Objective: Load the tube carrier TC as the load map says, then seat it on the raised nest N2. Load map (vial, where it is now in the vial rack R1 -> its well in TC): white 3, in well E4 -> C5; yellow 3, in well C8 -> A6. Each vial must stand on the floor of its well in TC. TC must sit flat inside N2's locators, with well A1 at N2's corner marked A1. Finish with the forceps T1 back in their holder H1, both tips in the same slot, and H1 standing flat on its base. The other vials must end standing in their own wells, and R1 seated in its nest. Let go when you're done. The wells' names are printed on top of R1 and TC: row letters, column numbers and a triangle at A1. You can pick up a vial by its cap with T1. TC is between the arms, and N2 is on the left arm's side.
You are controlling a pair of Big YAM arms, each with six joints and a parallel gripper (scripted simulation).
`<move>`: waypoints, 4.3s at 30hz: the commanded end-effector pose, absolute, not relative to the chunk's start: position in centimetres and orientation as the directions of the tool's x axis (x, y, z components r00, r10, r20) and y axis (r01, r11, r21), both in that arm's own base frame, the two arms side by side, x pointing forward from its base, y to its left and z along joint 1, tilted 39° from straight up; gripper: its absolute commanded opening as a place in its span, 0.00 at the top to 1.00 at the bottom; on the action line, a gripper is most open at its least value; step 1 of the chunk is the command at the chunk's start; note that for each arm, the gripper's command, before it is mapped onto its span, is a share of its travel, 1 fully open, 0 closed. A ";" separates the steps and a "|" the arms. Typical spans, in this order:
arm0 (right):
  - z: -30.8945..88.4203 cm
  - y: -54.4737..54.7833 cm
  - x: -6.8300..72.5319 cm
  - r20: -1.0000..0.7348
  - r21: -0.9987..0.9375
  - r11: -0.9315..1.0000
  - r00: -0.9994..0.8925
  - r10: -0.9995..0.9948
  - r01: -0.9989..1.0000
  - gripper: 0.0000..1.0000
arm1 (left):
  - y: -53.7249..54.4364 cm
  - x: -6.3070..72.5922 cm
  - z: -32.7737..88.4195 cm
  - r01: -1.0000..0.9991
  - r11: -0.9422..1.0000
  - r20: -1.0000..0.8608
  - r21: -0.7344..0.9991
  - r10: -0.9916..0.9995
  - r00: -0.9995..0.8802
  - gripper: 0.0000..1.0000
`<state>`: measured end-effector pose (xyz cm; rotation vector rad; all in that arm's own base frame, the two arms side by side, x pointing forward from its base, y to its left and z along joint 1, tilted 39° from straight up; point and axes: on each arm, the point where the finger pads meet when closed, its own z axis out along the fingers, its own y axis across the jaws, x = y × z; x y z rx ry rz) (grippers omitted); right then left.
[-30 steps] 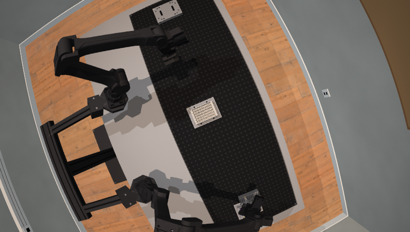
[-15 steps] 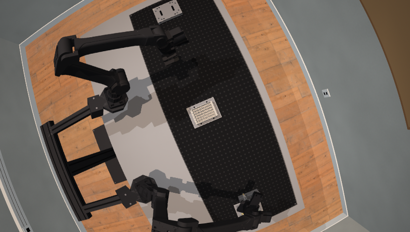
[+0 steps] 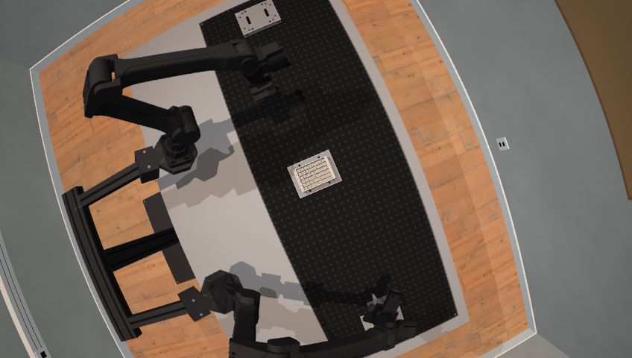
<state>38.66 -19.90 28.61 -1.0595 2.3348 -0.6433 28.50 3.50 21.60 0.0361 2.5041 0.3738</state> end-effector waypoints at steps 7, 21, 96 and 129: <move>29.1 -18.2 38.8 -0.252 -0.617 0.585 -0.571 -0.781 -0.527 0.91 | 3.4 29.0 22.9 -0.052 0.960 -0.582 0.276 0.124 -0.804 0.00; 28.7 -16.2 38.8 -0.255 -0.620 0.584 -0.569 -0.781 -0.524 0.91 | 3.4 29.0 22.9 -0.052 0.960 -0.582 0.276 0.124 -0.804 0.00; 24.9 -5.6 39.1 -0.261 -0.607 0.591 -0.570 -0.779 -0.531 0.91 | 3.4 29.0 22.9 -0.052 0.960 -0.582 0.276 0.124 -0.804 0.00; 22.9 -0.9 39.5 -0.251 -0.594 0.593 -0.575 -0.779 -0.544 0.91 | 3.4 29.0 22.9 -0.052 0.960 -0.582 0.276 0.124 -0.804 0.00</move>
